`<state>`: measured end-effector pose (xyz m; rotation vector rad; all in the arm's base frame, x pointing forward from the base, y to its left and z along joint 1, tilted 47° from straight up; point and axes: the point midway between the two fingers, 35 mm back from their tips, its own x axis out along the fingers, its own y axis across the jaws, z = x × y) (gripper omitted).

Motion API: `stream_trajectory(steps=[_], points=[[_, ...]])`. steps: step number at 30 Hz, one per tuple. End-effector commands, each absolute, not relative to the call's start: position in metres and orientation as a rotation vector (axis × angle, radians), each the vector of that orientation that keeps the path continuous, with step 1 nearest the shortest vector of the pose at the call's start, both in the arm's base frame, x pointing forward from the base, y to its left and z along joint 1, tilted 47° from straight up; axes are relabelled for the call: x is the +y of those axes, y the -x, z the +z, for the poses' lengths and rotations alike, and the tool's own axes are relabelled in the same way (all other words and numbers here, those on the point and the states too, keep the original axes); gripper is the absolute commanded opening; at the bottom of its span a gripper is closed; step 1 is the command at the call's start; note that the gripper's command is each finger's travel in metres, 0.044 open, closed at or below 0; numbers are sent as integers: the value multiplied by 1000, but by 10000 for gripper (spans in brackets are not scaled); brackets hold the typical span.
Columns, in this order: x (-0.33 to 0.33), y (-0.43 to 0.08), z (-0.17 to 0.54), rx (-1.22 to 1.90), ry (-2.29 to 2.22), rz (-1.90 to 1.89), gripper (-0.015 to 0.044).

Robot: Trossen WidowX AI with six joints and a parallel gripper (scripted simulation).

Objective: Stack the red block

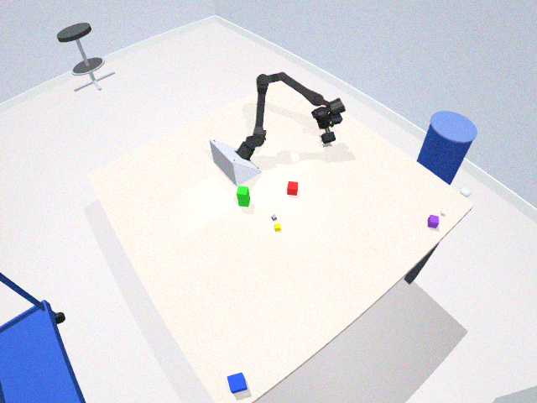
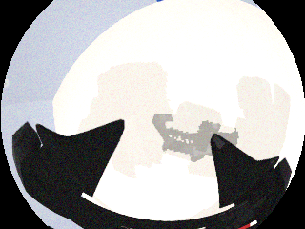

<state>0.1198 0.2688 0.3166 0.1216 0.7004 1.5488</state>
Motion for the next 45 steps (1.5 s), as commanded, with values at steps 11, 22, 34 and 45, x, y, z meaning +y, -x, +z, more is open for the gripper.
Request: stream_trajectory(steps=[11,22,34,45], points=[[220,-224,254,778,2,1224,440],[150,-278,204,908,77,1087,440],[61,-300,160,1052,61,1014,440],[-17,-291,130,1109,-15,1038,440]])
